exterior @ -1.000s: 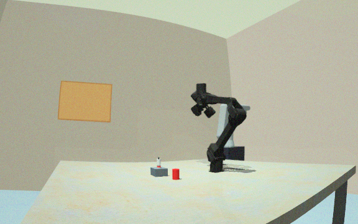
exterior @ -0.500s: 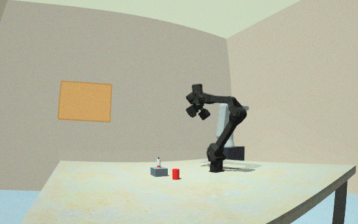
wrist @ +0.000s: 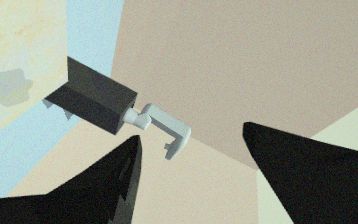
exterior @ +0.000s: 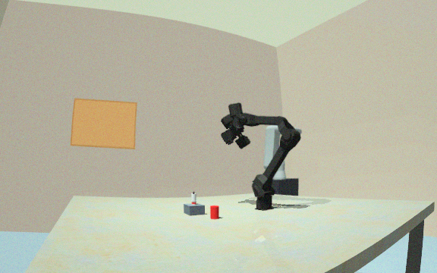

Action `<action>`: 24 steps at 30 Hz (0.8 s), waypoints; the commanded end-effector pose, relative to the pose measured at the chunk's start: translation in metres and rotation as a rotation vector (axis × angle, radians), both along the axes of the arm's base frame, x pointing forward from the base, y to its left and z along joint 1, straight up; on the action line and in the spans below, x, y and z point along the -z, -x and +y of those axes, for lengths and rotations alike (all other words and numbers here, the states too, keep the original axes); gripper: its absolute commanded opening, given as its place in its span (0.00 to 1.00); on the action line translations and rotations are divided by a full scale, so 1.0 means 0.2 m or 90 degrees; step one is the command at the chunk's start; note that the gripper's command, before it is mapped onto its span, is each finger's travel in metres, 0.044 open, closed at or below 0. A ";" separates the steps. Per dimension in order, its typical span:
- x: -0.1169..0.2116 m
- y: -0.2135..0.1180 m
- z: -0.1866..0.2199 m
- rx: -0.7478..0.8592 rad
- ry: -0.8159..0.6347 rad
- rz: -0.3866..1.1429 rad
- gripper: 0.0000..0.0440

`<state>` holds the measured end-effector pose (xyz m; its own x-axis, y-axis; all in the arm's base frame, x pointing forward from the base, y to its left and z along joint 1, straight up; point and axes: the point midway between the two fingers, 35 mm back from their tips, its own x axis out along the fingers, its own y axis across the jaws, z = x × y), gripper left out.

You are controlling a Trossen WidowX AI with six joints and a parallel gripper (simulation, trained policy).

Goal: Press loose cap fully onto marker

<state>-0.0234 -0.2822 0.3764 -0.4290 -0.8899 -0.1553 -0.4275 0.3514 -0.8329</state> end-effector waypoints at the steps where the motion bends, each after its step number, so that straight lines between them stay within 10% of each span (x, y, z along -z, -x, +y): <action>1: 0.02 -0.06 -0.03 -0.023 -0.009 -0.017 0.70; 24: 0.14 -0.35 -0.09 -0.120 -0.066 -0.089 0.71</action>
<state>0.0371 -0.2980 0.3512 -0.2548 -0.9263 -0.2775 -0.3855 0.3605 -0.8494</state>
